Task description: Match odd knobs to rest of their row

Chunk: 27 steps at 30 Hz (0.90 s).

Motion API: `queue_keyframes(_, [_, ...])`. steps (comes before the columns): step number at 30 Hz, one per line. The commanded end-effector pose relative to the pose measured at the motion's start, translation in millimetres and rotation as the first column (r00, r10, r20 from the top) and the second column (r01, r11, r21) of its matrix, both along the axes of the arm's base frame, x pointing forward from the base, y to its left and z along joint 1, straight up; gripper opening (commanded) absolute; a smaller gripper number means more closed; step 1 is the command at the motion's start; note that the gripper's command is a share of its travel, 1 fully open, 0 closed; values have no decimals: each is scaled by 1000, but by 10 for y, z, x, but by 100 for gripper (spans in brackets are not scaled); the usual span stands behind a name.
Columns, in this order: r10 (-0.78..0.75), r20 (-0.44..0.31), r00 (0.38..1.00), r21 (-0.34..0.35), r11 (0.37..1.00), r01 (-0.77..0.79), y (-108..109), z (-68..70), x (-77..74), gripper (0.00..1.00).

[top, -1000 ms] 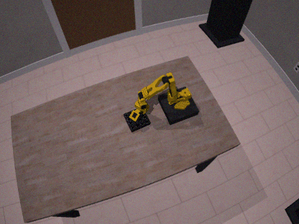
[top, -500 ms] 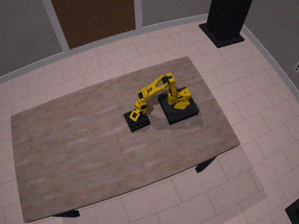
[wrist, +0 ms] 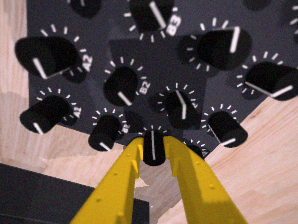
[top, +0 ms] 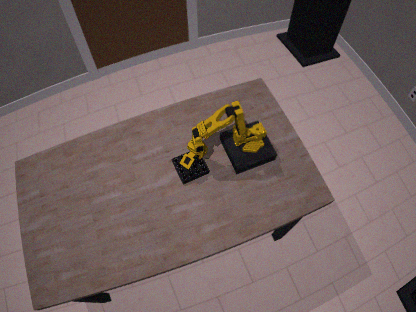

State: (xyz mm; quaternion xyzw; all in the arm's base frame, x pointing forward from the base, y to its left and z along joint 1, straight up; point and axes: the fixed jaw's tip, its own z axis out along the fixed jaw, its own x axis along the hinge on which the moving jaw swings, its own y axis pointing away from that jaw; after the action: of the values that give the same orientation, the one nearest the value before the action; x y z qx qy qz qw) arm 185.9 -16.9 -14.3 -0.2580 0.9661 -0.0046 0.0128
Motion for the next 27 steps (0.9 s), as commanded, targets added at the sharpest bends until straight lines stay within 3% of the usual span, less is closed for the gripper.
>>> queue_keyframes(1, [2,-26,1000,2,1000,-2,-4,-33,-51,5])
queue_keyframes(27, [2,-26,1000,2,1000,-2,1,3,-55,8])
